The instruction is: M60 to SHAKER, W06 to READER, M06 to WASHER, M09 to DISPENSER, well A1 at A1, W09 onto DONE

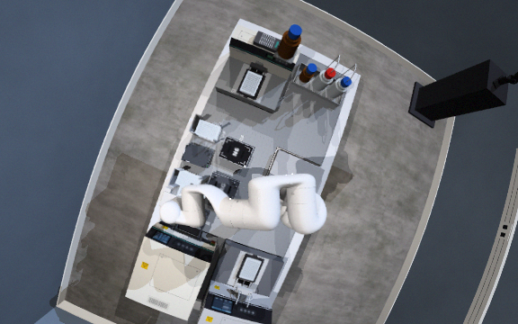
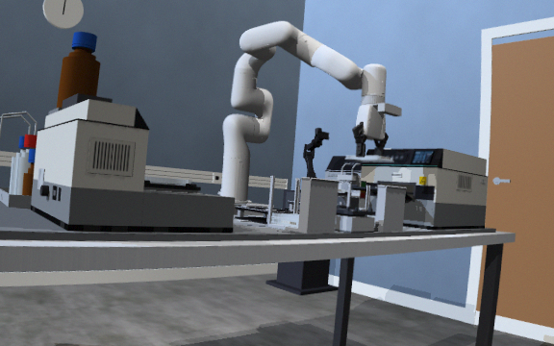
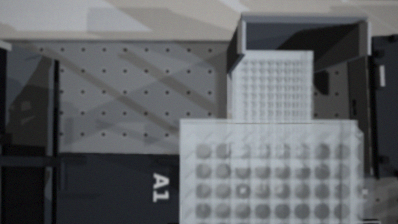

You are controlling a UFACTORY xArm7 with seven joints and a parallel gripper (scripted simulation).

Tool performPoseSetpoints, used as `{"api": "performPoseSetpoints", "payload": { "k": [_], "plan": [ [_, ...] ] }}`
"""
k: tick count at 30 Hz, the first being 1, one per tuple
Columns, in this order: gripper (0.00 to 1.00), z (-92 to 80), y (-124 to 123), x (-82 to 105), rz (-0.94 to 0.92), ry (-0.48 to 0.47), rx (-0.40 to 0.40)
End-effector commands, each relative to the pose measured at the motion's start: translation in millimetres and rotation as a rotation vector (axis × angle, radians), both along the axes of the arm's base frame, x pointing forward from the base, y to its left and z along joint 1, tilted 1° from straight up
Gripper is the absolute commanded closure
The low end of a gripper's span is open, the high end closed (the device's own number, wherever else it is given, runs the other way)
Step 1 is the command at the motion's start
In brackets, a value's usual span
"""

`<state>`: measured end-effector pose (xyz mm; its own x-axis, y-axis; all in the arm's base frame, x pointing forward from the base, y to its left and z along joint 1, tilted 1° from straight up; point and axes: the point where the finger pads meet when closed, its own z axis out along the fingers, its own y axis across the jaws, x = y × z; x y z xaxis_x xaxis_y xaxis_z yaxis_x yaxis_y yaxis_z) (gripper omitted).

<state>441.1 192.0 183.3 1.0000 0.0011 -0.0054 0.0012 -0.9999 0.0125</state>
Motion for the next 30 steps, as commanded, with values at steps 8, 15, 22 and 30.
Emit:
{"api": "performPoseSetpoints", "payload": {
  "k": [8, 15, 22, 30],
  "plan": [
    [1.0, 1.4, 37, -13.2, -0.002, -0.004, 0.001],
    [1.0, 1.2, 52, -19.4, -0.012, -0.004, 0.001],
    [1.0, 1.0, 74, -28.0, -0.012, -0.004, 0.001],
    [1.0, 0.8, 92, -35.4, -0.012, -0.004, 0.002]
  ]
}}
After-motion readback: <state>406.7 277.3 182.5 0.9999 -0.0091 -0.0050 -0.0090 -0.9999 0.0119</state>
